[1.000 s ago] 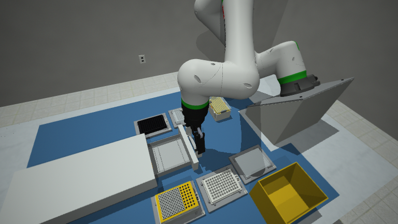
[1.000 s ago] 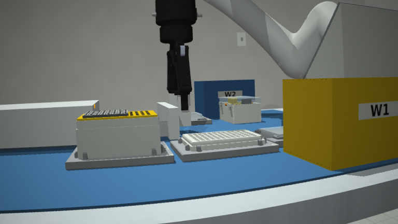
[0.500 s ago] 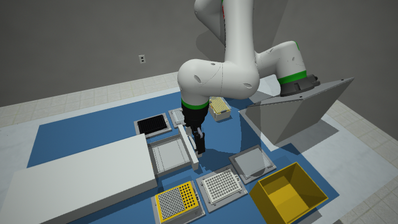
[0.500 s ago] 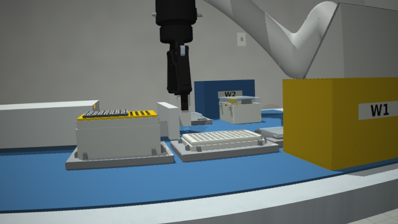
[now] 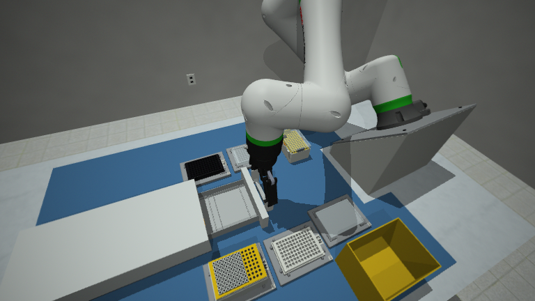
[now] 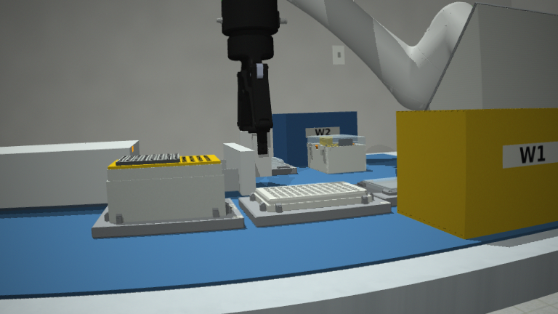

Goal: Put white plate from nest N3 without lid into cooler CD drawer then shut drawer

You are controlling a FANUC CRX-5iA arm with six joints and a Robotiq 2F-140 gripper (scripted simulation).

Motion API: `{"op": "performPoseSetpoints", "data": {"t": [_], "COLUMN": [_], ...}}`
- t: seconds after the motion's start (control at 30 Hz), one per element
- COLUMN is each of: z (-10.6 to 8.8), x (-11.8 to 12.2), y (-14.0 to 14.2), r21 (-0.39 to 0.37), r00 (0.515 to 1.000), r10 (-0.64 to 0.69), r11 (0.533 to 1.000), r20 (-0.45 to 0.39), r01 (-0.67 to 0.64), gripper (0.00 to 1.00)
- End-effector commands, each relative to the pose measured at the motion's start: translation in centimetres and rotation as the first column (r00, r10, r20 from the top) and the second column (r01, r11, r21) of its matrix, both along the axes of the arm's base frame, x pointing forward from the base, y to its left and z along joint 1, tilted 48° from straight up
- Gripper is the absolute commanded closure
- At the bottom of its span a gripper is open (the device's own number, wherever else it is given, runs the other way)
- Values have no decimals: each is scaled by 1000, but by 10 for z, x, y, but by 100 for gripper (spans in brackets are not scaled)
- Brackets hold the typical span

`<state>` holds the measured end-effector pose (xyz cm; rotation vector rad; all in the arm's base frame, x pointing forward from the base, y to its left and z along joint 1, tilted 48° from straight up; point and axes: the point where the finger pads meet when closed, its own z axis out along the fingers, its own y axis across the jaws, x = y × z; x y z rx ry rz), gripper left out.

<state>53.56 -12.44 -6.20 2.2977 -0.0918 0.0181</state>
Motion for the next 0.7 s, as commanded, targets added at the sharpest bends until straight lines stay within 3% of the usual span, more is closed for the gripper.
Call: {"op": "performPoseSetpoints", "data": {"t": [0.0,0.67], "z": [0,-1], "x": [-3,-17], "y": [0,1], "r21": [0,0], "r00": [1000,1000], "r10": [0,0], "r11": [1000,1000], "r20": [0,0], "r01": [0,0], "gripper": [100,100]}}
